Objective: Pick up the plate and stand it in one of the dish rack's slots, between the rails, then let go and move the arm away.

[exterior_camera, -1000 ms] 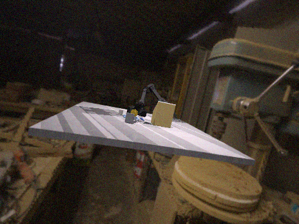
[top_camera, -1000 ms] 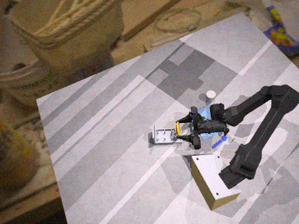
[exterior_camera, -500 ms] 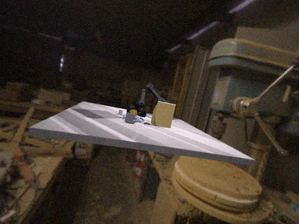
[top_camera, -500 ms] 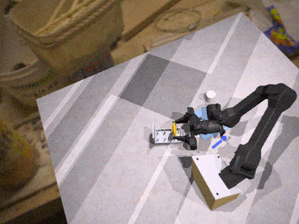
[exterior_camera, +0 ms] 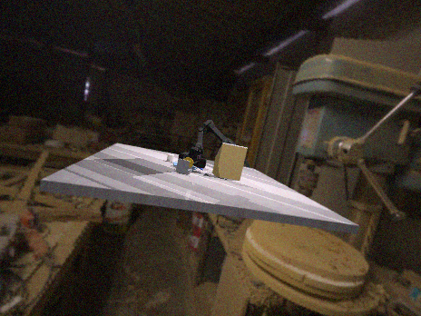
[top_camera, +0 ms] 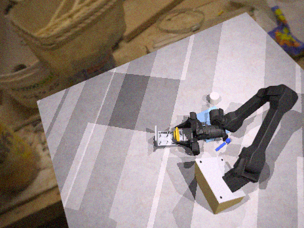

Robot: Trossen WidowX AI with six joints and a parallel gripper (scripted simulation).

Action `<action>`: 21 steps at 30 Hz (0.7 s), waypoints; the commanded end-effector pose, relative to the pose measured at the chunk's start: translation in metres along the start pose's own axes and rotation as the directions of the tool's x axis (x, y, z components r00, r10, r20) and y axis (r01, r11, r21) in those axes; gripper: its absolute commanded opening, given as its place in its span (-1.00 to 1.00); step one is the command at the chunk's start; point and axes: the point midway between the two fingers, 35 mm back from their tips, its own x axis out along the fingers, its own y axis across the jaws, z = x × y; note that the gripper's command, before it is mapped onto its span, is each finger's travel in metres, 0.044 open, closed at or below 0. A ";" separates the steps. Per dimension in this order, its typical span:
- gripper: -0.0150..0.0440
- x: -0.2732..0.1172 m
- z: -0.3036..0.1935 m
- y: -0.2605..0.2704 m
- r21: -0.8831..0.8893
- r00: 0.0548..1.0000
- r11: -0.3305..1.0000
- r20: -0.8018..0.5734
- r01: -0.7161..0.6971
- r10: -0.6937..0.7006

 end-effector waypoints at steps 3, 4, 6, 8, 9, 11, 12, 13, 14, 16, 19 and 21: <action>-0.49 -0.001 0.001 -0.001 -0.001 1.000 1.000 -0.001 0.002 -0.002; -0.49 -0.001 0.001 -0.001 -0.001 1.000 1.000 -0.001 0.002 -0.002; -0.31 0.000 0.000 0.000 -0.001 1.000 1.000 0.000 0.000 0.000; -0.14 0.000 0.000 0.000 -0.001 1.000 1.000 0.000 0.000 0.000; -0.05 0.000 0.000 0.000 -0.001 1.000 1.000 0.000 0.000 0.000; 0.13 0.000 0.000 0.000 -0.001 1.000 1.000 0.000 0.000 0.000; 0.22 0.000 0.000 0.000 -0.001 1.000 1.000 0.000 0.000 0.000; 0.31 0.000 0.000 0.000 -0.001 1.000 1.000 0.000 0.000 0.000; 0.40 0.000 0.000 0.000 -0.001 1.000 1.000 0.000 0.000 0.000; 0.58 0.000 0.000 0.000 -0.001 1.000 1.000 0.000 0.000 0.000; 0.84 0.000 0.000 0.000 -0.001 1.000 1.000 0.000 0.000 0.000; 0.86 0.000 0.000 0.000 -0.001 1.000 1.000 0.000 0.000 0.000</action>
